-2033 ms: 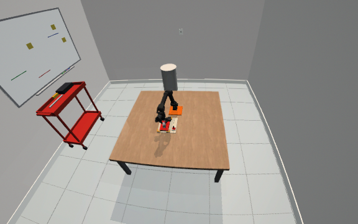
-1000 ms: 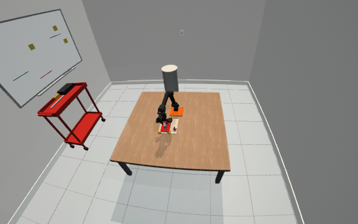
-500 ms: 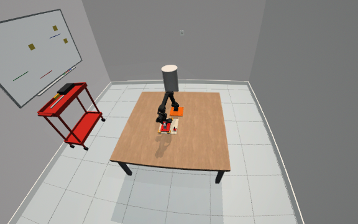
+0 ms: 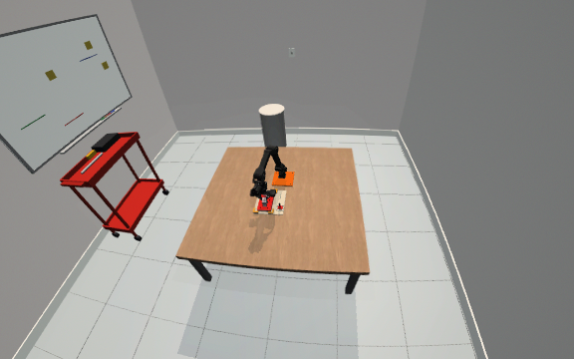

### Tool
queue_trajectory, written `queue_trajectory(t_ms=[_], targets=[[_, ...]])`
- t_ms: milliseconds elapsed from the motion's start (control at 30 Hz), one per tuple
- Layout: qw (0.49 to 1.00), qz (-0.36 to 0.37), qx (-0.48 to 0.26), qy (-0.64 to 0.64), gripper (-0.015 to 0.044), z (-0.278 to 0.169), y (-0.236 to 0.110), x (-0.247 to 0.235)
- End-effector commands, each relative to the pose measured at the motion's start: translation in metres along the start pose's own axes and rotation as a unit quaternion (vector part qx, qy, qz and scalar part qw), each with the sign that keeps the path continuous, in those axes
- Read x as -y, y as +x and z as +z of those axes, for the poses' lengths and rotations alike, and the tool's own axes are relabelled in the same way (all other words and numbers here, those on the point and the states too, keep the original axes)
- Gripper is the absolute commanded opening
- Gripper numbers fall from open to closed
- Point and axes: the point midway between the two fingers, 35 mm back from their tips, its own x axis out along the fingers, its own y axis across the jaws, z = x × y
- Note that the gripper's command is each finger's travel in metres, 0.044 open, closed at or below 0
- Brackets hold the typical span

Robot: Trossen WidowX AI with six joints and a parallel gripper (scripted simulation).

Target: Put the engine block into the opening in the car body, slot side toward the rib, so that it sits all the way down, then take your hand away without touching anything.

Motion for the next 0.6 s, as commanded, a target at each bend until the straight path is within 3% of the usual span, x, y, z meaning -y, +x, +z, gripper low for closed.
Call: queue_trajectory(t_ms=[0,267,567], targets=[[0.998,0.001,-0.001,-0.064,0.0159,0.0,-0.0002,-0.0001],[0.999,0.001,-0.001,-0.041,0.0159,0.0,-0.0001,-0.0003],[0.996,0.001,-0.001,0.089,0.0159,0.0,0.0,-0.0004]])
